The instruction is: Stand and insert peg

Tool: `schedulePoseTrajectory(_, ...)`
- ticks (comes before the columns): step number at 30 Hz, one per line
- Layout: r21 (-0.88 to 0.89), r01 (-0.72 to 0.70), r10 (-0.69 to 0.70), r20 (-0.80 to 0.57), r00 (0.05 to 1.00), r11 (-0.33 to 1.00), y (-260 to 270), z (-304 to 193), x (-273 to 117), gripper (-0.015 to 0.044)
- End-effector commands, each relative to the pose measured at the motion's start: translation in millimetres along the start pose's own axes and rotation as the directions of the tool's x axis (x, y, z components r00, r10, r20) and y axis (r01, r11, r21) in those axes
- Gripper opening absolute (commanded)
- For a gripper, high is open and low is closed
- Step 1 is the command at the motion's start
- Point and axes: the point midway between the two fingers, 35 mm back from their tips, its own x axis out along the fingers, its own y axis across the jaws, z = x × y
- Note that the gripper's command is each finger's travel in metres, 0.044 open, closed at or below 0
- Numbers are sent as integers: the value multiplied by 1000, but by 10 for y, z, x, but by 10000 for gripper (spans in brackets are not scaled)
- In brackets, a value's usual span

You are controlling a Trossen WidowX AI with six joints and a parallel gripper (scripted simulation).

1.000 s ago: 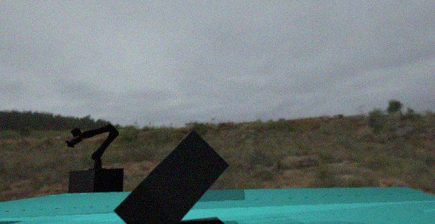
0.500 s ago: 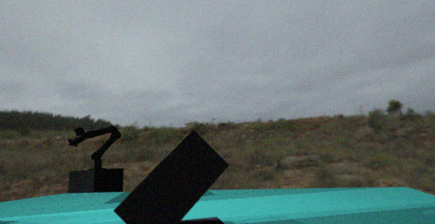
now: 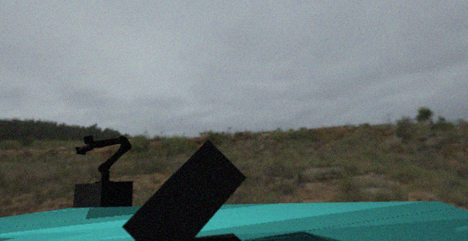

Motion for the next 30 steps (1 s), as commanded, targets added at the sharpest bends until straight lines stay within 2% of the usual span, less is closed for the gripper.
schedulePoseTrajectory(1, 1, -1, 1, 0, 1000, 1000, 2, 0, 1, 130)
schedulePoseTrajectory(15, 1, -1, 1, 0, 1000, 1000, 2, 0, 1, 130)
schedulePoseTrajectory(27, 1, -1, 1, 0, 1000, 1000, 2, 0, 1, 440)
schedulePoseTrajectory(30, 1, -1, 1, 0, 1000, 1000, 2, 0, 1, 440)
